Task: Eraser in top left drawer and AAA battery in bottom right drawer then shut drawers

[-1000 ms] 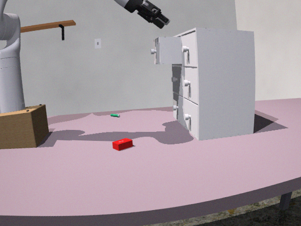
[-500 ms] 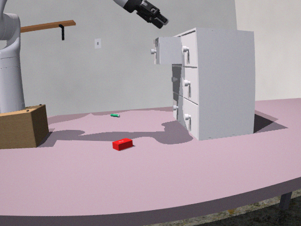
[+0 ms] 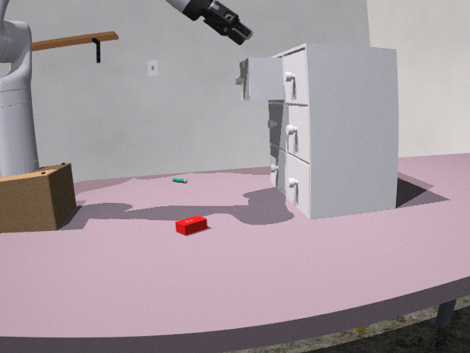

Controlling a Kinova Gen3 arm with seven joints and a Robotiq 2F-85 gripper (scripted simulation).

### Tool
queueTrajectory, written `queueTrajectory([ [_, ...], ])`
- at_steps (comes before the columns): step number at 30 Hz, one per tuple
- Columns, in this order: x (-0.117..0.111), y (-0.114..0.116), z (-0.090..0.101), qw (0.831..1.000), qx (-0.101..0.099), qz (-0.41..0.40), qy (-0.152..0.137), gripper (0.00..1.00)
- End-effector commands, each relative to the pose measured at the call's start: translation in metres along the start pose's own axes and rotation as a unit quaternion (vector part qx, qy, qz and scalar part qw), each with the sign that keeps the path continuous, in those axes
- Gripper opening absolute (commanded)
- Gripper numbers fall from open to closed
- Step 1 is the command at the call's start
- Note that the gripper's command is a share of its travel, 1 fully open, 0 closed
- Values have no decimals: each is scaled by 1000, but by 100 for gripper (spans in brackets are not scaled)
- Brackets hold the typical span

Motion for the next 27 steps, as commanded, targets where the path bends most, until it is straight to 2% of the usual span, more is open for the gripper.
queueTrajectory([
  [1, 3, 3, 8, 1000, 4, 2, 2, 100],
  [27, 42, -1, 61, 1000, 4, 2, 2, 100],
])
Point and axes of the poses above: the point where the finger pads meet when closed, its own z axis back along the fingers, its own y axis across the jaws, x = y × z, the point moved 10 cm from there along z, back along the fingers, and after that the axes turned 5 degrees about z, right-handed, at the moved point
